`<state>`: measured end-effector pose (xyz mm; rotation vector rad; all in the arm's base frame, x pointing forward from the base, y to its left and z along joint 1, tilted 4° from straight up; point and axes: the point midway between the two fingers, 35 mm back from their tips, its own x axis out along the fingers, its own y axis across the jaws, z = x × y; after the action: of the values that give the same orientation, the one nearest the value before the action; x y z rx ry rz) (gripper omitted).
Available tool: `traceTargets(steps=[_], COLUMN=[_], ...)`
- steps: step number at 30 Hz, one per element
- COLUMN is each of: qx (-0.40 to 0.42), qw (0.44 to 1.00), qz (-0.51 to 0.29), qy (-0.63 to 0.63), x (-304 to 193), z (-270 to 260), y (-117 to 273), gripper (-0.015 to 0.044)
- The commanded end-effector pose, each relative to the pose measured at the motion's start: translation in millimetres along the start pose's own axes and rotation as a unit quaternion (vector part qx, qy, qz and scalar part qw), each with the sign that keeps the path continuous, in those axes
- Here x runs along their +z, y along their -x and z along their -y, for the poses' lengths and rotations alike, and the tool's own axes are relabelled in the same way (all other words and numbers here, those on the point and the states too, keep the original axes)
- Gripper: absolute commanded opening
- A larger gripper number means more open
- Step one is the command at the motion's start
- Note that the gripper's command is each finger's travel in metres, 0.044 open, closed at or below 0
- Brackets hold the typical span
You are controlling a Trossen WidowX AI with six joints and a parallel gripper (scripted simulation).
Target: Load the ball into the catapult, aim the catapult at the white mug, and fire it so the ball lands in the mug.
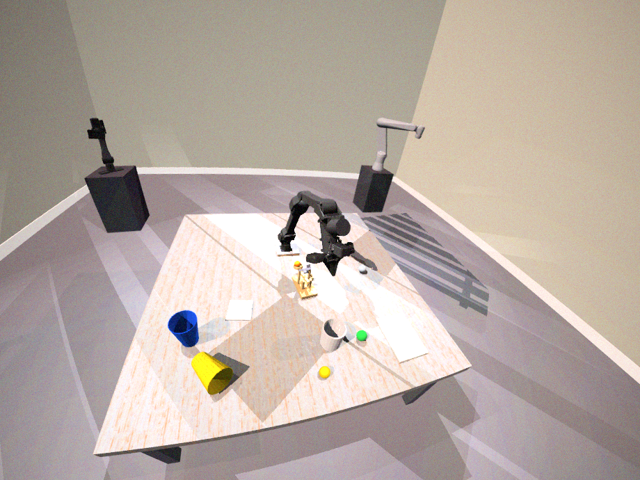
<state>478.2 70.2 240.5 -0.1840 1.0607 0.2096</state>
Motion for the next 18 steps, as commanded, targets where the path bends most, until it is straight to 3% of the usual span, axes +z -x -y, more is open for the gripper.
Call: traceTargets(steps=[1, 18], qx=[-0.005, -0.025], qw=[0.998, 0.949], qz=[-0.041, -0.188], qy=[0.047, 0.251], x=[-22.1, -112.5], z=[-19.0, -74.5], y=[-4.4, -8.9], gripper=[0.0000, 0.0000])
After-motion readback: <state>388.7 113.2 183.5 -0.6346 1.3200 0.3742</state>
